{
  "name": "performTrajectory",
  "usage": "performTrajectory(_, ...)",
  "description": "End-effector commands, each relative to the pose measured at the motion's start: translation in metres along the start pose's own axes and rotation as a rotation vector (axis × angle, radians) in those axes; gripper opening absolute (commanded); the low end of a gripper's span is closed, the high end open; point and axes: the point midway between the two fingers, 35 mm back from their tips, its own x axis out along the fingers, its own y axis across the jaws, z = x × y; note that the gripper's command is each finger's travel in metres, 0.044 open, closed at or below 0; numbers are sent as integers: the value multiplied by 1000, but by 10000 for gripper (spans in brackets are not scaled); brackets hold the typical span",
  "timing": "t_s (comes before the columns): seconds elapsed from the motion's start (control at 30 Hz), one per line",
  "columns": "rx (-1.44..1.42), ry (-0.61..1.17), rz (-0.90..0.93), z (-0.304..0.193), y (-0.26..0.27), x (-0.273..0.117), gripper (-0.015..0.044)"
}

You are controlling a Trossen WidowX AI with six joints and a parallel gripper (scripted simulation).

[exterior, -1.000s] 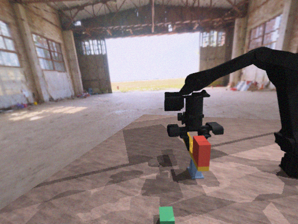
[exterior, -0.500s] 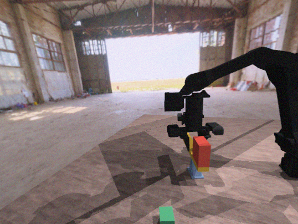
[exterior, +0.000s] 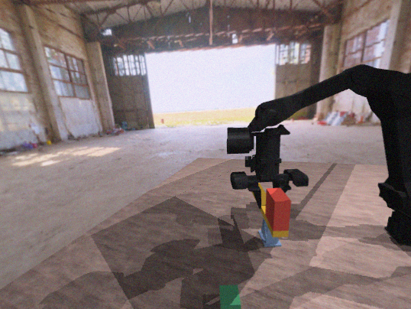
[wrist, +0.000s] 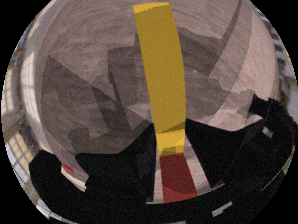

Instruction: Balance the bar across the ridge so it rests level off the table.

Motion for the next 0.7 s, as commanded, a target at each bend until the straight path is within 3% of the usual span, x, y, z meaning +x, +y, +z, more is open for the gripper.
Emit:
performTrajectory(0.0,-5,3,4,-1,1,0,0)
performTrajectory(0.67,-5,3,4,-1,0,2,0)
